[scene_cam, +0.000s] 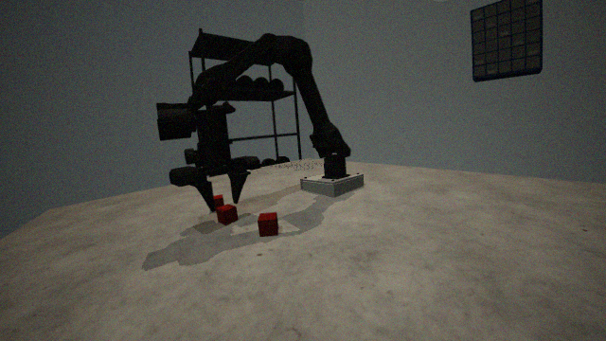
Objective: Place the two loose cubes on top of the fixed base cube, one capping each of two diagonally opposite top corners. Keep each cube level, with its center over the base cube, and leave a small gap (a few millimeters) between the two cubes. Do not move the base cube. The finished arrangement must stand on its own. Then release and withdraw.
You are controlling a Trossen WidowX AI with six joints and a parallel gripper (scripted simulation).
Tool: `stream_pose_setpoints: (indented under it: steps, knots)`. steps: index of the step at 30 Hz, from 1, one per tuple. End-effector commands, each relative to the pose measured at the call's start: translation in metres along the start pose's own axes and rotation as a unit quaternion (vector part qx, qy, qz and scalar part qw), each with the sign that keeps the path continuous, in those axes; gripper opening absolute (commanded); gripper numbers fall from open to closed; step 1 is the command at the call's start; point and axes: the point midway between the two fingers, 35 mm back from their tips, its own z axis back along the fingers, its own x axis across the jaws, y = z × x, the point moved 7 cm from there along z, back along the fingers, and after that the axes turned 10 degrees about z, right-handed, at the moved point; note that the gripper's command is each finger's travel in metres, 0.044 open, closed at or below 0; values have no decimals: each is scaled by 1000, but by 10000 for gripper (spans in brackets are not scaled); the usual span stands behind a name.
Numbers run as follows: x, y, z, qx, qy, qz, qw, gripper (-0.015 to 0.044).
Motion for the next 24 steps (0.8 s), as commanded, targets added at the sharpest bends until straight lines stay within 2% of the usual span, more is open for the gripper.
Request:
stream_pose_setpoints:
  steps: [1,8,14,24]
  knots:
    - [-1,1,-9,3,2,3,1000,265]
    - [-1,1,-18,3,2,3,1000,265]
    - [-1,1,-18,3,2,3,1000,107]
    - [3,1,-5,6,-7,21,1000,105]
